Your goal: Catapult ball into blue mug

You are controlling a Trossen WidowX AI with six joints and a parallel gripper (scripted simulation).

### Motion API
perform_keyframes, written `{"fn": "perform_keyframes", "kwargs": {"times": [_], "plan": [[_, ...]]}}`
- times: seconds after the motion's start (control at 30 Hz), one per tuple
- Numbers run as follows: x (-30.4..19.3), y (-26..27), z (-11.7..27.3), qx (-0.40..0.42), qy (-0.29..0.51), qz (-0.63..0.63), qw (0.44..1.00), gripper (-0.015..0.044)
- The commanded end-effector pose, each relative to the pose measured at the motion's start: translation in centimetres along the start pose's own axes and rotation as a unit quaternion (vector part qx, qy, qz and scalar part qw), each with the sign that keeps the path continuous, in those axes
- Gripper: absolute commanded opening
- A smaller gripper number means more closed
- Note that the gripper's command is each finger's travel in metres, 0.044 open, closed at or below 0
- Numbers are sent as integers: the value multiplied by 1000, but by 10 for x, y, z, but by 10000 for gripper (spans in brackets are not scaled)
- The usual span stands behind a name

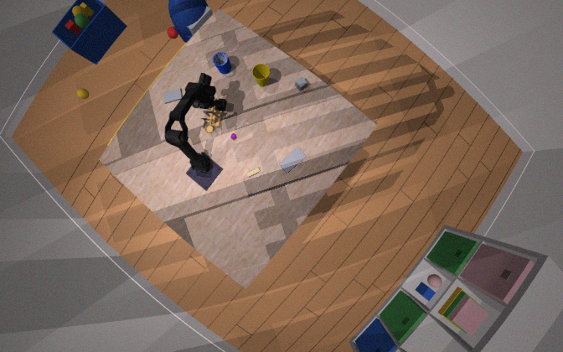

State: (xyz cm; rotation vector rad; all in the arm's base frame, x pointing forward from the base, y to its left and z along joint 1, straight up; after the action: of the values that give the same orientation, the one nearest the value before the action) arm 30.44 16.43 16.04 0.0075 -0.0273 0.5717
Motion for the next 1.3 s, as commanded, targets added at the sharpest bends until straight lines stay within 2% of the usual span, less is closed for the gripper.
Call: {"fn": "perform_keyframes", "kwargs": {"times": [0.0,0.43,0.53,0.7,0.77,0.83,0.87,1.1,1.27], "plan": [[0,0,1,0,0,0,1000,26],[0,0,1,0,0,0,1000,368],[3,0,22,0,0,0,1000,440],[1,0,91,0,0,0,1000,440],[0,0,101,0,0,0,1000,440],[0,0,101,0,0,0,1000,440],[3,0,87,0,-5,0,1000,440],[-2,1,93,-1,-2,-2,1000,440],[-2,0,50,-1,-2,-2,1000,440]]}}
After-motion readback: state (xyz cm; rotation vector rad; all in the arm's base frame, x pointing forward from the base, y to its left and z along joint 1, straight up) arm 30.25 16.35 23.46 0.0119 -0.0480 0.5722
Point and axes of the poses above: the point midway between the two fingers, 35 mm back from their tips, its own z axis back along the fingers, its own y axis across the jaws, x = y × z, the point moved 9 cm from there along z, back along the fingers, and after that the axes turned 4 degrees about z, right-handed, at the moved point
